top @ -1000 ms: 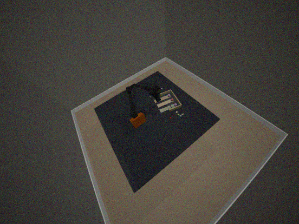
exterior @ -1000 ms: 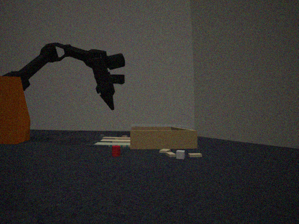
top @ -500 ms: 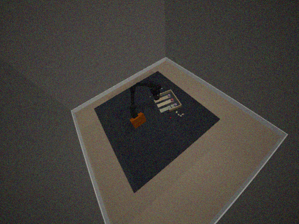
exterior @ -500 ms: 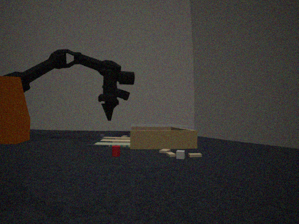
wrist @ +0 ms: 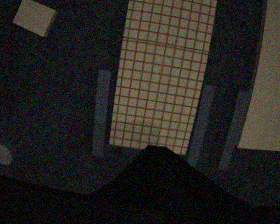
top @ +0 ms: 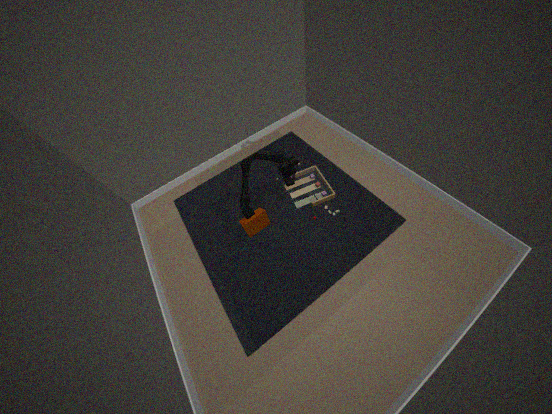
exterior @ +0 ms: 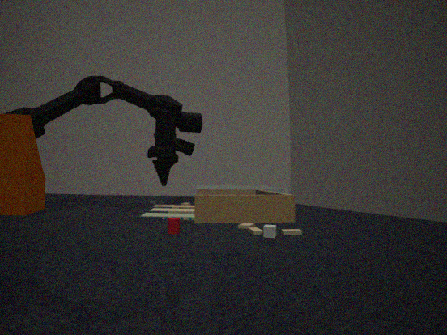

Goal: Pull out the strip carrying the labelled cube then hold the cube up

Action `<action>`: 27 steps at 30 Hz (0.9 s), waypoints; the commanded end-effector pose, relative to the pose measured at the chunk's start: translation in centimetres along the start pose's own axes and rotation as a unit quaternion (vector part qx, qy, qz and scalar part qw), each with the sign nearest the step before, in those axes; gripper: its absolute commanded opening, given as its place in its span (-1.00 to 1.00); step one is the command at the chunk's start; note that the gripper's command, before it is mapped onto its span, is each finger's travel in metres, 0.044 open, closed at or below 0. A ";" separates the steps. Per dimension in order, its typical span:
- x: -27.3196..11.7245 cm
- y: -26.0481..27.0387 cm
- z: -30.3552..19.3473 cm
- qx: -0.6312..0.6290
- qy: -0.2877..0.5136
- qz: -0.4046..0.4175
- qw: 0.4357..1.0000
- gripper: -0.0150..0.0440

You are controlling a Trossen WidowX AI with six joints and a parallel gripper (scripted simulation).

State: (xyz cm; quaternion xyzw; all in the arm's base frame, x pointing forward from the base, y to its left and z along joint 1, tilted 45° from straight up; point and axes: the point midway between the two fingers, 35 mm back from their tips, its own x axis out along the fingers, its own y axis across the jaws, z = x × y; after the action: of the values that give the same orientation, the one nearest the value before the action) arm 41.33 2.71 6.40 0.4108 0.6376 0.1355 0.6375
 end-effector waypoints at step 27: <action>5.2 -0.2 0.1 0.004 0.003 -0.001 1.000 -0.49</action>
State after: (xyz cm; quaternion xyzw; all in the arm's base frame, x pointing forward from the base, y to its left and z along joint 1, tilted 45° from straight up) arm 42.11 5.80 3.39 0.4117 0.6374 0.1366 0.6369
